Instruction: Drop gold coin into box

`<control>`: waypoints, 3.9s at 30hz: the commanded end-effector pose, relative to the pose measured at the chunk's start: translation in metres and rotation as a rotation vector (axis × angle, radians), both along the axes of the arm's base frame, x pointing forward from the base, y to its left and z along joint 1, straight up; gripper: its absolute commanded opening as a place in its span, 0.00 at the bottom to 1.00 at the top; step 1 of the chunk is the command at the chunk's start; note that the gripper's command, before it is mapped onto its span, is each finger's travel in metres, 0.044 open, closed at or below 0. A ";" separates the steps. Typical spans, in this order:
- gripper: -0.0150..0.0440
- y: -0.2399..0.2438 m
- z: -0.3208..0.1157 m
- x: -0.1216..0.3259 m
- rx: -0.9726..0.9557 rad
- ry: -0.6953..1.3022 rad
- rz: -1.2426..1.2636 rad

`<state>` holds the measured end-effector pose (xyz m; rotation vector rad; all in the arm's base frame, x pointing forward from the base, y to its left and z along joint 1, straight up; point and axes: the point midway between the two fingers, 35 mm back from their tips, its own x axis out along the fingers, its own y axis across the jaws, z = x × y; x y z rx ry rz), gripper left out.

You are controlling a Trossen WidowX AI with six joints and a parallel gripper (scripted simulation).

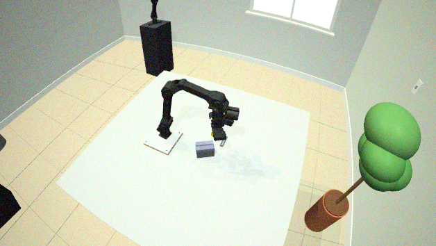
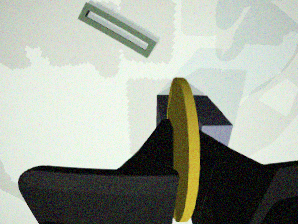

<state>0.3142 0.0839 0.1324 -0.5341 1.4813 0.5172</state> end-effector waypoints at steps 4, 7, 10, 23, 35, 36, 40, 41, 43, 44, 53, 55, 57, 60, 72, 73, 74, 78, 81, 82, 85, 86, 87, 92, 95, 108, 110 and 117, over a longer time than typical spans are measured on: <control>0.25 -0.019 0.000 -0.009 0.002 0.000 0.001; 0.25 -0.026 -0.001 -0.012 0.001 0.000 0.001; 0.25 -0.033 -0.001 -0.016 0.001 0.000 0.001; 0.25 -0.060 -0.004 -0.033 -0.002 0.002 0.001; 0.25 -0.060 -0.004 -0.033 -0.005 0.004 -0.001; 0.25 -0.060 -0.004 -0.033 -0.005 0.004 -0.001; 0.25 -0.061 -0.004 -0.033 -0.005 0.004 -0.001; 0.25 -0.061 -0.004 -0.033 -0.005 0.004 -0.001; 0.25 -0.063 -0.005 -0.034 -0.005 0.004 -0.002; 0.25 -0.063 -0.005 -0.035 -0.005 0.004 -0.001; 0.26 -0.067 -0.006 -0.038 -0.005 0.004 0.001; 0.25 -0.066 -0.005 -0.037 -0.005 0.004 0.001; 0.25 -0.065 -0.005 -0.036 -0.005 0.005 0.000; 0.25 -0.065 -0.005 -0.036 -0.005 0.005 0.000; 0.25 -0.065 -0.010 -0.037 -0.004 0.005 -0.002; 0.25 -0.065 -0.010 -0.037 -0.004 0.005 -0.002; 0.25 -0.065 -0.011 -0.037 -0.004 0.005 -0.002; 0.25 -0.065 -0.013 -0.038 -0.004 0.005 -0.003; 0.25 -0.065 -0.014 -0.038 -0.004 0.005 -0.002; 0.25 -0.065 -0.014 -0.037 -0.004 0.005 -0.002; 0.25 -0.065 -0.015 -0.037 -0.004 0.005 -0.002; 0.25 -0.065 -0.016 -0.037 -0.005 0.005 -0.002; 0.25 -0.065 -0.016 -0.037 -0.005 0.005 -0.002; 0.25 -0.065 -0.018 -0.036 -0.005 0.005 -0.001; 0.25 -0.065 -0.019 -0.037 -0.005 0.005 0.000; 0.25 -0.065 -0.024 -0.037 -0.005 0.005 0.005; 0.30 -0.065 -0.023 -0.037 -0.004 0.003 0.001; 0.53 -0.065 -0.023 -0.037 -0.004 0.003 0.001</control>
